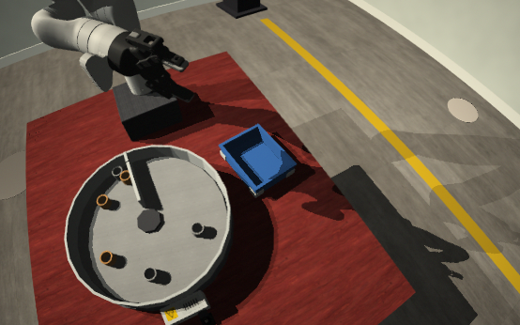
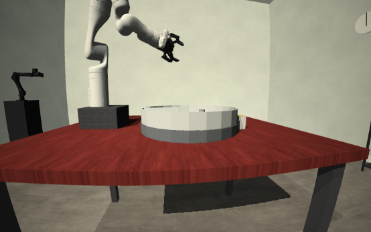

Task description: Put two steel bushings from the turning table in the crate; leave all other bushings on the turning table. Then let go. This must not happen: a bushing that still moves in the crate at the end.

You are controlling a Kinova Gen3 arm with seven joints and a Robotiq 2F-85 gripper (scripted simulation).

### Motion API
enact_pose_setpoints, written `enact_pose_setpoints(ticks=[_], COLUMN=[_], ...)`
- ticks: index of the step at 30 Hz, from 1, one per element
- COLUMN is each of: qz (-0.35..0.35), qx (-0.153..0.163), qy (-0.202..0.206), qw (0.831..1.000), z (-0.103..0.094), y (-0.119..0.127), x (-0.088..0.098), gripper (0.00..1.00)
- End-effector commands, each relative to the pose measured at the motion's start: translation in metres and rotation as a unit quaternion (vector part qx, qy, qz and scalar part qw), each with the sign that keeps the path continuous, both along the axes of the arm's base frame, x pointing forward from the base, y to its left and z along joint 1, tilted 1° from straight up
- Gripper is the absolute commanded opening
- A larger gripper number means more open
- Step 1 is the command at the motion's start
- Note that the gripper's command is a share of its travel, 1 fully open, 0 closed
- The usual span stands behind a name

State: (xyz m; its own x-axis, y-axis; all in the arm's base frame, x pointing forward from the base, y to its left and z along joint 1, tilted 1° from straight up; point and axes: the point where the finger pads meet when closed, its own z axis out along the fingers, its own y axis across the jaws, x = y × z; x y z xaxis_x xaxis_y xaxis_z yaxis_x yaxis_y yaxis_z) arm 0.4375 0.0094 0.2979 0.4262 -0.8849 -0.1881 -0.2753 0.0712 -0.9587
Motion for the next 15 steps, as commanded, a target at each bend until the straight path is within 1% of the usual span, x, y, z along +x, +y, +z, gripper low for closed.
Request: enact_pose_setpoints(ticks=[1,2,14,15], qz=[0.008,0.009,0.009,0.010], qx=[-0.041,-0.053,-0.053,-0.061], qy=[0.051,0.071,0.071,0.092], qw=[0.998,0.996,0.996,0.994], z=[0.0071,0.0069,0.0069,0.0052], y=[0.0007,0.0003,0.0003,0.0015], x=[0.0005,0.0004,0.0004,-0.0001], gripper=[1.00,1.00,1.00,1.00])
